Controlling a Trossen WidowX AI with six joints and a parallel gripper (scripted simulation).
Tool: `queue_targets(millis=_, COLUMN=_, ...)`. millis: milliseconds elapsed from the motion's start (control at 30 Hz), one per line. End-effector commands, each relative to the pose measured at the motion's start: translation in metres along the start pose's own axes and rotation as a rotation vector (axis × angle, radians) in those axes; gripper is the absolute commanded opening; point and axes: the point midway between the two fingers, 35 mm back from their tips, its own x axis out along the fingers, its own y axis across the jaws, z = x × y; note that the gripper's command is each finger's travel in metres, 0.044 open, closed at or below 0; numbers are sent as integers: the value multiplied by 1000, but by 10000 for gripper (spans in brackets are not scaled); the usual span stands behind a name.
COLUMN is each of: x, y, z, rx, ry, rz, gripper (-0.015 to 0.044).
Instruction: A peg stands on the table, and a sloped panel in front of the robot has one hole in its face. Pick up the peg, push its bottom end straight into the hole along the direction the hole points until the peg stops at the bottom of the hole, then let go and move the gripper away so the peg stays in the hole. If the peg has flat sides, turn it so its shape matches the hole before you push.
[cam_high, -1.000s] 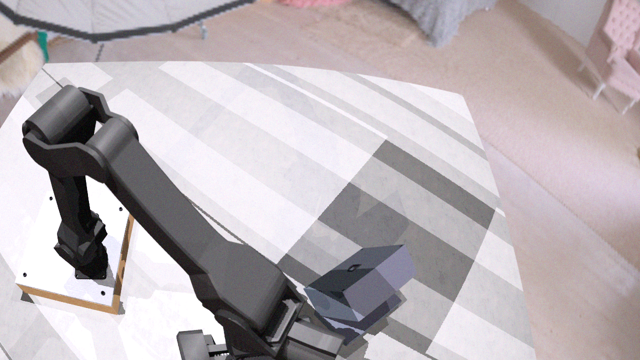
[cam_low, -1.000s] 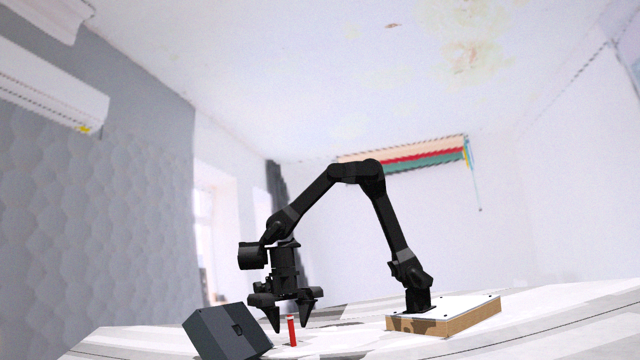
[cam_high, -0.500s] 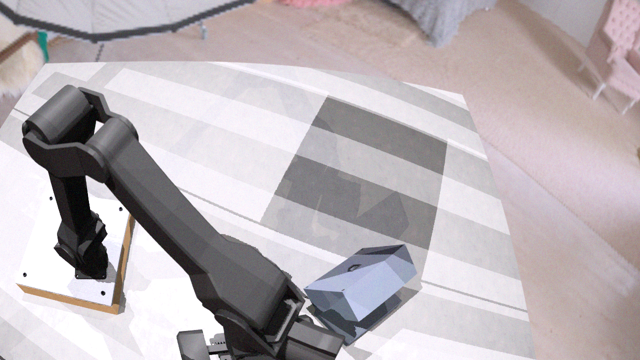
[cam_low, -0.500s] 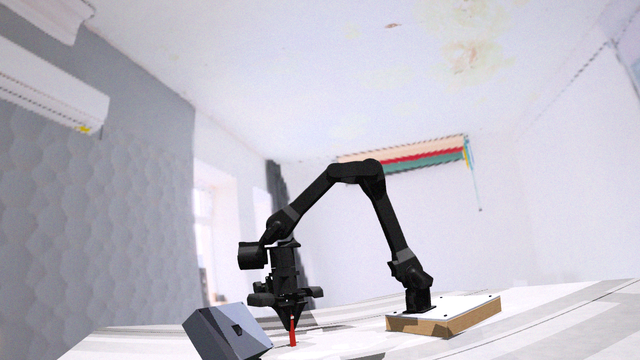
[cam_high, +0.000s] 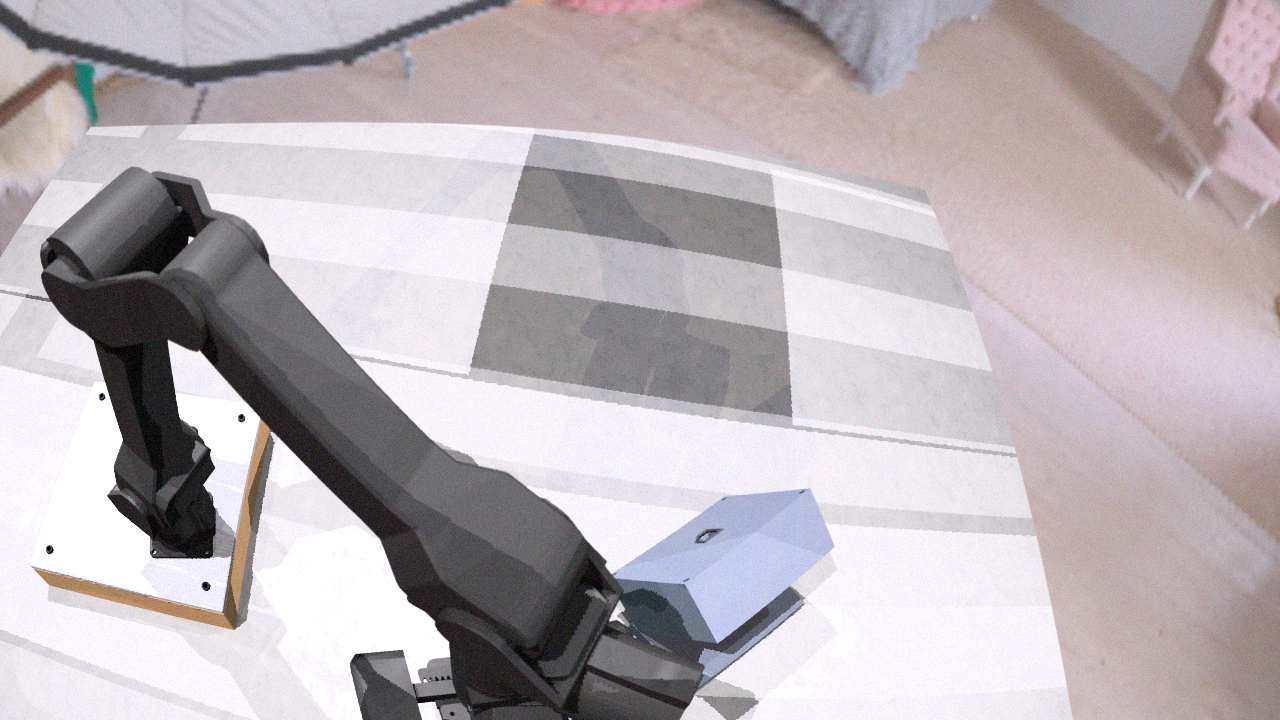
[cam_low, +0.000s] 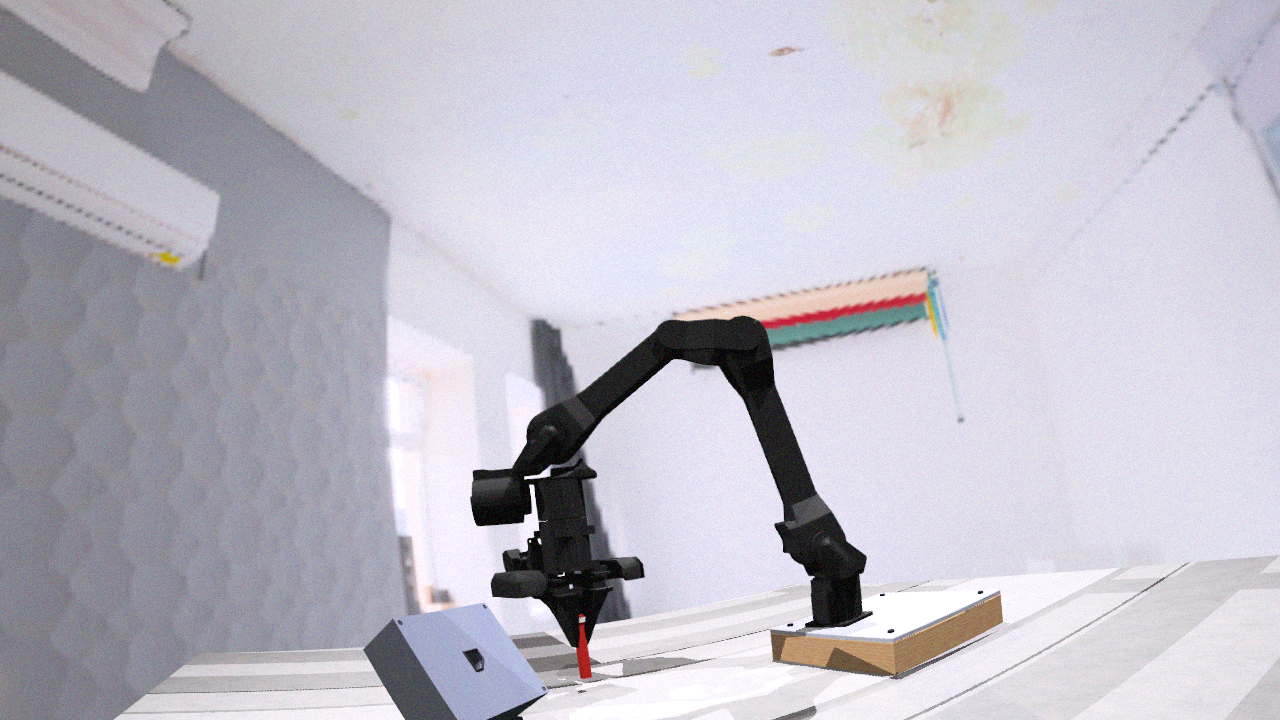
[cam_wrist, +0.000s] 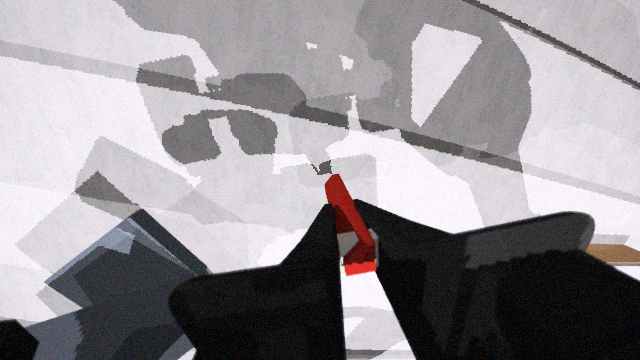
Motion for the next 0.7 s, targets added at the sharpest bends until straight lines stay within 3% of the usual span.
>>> queue_targets(millis=0, x=-19, y=2, z=1, rx=2, ry=-10, rz=13, gripper=0)
queue_targets(millis=367, x=-58, y=1, z=1, rx=6, ry=-7, rz=11, gripper=0)
queue_targets(millis=667, x=-60, y=4, z=-1, rx=-58, ry=-20, rz=0, gripper=0)
